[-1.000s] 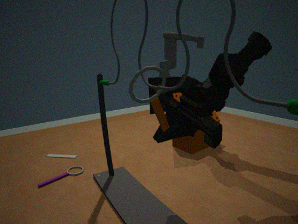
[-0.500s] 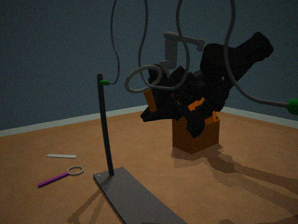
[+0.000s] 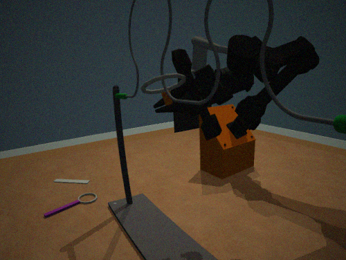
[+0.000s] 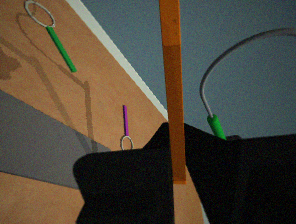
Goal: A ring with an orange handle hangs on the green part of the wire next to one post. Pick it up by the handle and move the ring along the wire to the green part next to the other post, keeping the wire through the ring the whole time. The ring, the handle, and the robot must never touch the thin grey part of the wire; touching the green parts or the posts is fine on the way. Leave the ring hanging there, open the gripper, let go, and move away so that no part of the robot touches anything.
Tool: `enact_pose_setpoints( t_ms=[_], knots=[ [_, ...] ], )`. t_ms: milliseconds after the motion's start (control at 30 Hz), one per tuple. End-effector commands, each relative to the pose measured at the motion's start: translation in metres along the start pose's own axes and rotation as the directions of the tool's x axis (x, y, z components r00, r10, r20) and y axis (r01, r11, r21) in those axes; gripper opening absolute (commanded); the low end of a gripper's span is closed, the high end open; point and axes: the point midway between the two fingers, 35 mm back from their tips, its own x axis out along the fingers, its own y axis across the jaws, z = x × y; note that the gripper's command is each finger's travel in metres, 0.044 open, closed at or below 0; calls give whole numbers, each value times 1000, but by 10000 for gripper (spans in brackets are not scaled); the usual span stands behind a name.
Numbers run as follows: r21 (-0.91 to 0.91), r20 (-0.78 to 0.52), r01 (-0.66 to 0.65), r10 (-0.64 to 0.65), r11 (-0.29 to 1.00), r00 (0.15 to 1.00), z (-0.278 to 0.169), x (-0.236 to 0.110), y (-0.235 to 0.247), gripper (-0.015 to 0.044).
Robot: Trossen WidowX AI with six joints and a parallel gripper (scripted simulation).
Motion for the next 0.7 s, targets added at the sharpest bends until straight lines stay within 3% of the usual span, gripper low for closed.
enact_pose_setpoints(
  t_ms=[0, 667],
  knots=[
    [-89, -9, 57, -58, 994, 998, 2, -3, -17, -150],
    [-480, 8, 254, -285, 840, 958, 22, -23, -81, -150]
  ],
)
